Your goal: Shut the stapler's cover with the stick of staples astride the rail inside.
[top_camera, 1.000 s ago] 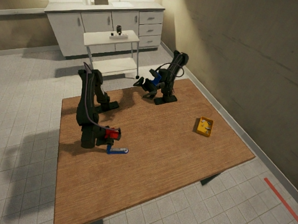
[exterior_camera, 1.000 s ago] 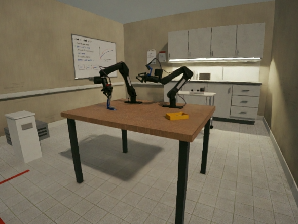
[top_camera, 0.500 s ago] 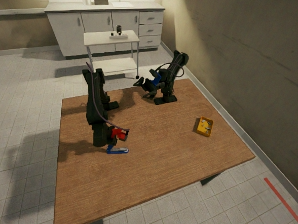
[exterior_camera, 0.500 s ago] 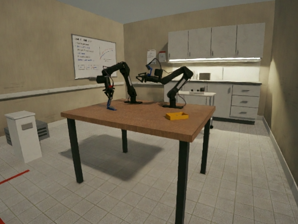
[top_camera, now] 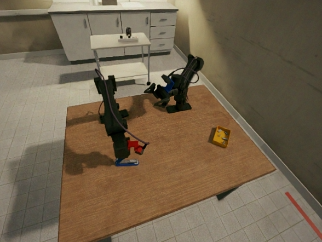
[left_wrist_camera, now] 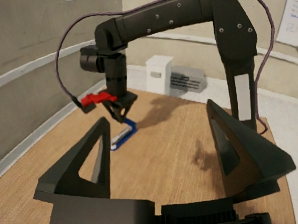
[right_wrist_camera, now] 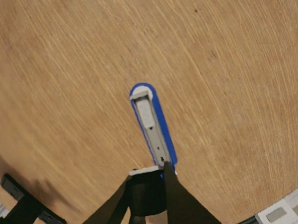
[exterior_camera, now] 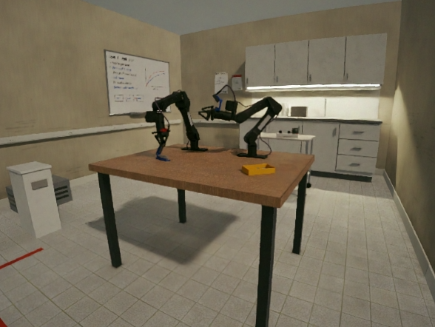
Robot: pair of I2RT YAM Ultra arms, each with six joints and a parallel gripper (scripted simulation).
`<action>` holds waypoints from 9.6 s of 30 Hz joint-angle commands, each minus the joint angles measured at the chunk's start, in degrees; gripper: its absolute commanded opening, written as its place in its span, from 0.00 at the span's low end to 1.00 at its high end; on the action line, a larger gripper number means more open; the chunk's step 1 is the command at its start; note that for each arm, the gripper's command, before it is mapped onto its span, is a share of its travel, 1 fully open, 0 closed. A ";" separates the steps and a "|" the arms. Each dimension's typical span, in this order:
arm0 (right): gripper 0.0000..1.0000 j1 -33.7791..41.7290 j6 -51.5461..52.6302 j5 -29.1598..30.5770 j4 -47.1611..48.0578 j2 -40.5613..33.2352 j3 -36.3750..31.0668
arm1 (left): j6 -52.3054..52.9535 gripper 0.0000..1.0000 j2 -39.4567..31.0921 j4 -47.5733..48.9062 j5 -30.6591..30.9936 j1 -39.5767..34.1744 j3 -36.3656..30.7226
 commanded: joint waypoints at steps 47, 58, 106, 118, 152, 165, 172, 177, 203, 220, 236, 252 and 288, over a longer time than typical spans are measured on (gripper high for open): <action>0.00 15.94 19.88 28.12 -15.41 18.62 17.98 | -0.39 1.00 -0.01 0.84 0.28 0.52 0.36; 0.34 15.58 19.96 27.63 -15.58 18.22 18.15 | -0.39 1.00 -0.01 0.84 0.28 0.52 0.36; 1.00 6.18 5.95 5.49 -9.09 3.24 11.59 | 3.00 1.00 -11.17 -31.01 -32.48 -13.12 7.80; 1.00 6.17 5.95 5.48 -9.06 3.23 11.57 | 2.97 1.00 -11.14 -31.17 -32.69 -13.23 7.88; 0.00 6.45 5.95 5.46 -4.19 3.52 7.16 | 2.97 1.00 -11.15 -31.18 -32.69 -13.23 7.88; 0.00 6.60 6.36 5.46 -2.47 3.70 5.68 | 2.97 1.00 -11.15 -31.18 -32.69 -13.23 7.88; 0.00 5.26 4.45 4.97 -1.15 2.50 4.24 | 2.97 1.00 -11.15 -31.18 -32.69 -13.23 7.88; 0.00 5.36 4.60 4.96 -0.38 2.61 3.52 | 2.97 1.00 -11.15 -31.18 -32.69 -13.23 7.88; 0.00 6.31 5.96 5.04 2.32 3.21 1.15 | 2.97 1.00 -11.15 -31.18 -32.69 -13.23 7.88; 0.00 6.54 6.28 5.10 4.01 4.19 -0.28 | 2.97 1.00 -11.15 -31.18 -32.69 -13.23 7.88; 0.00 6.25 6.02 5.47 3.78 4.33 -0.03 | 2.97 1.00 -11.15 -31.18 -32.69 -13.23 7.88; 0.00 6.81 7.18 5.96 -4.55 4.92 7.61 | 2.97 1.00 -11.15 -31.18 -32.69 -13.23 7.88; 1.00 1.86 39.03 2.47 16.64 -17.76 -19.24 | 11.76 1.00 0.76 -37.84 -21.68 21.82 24.87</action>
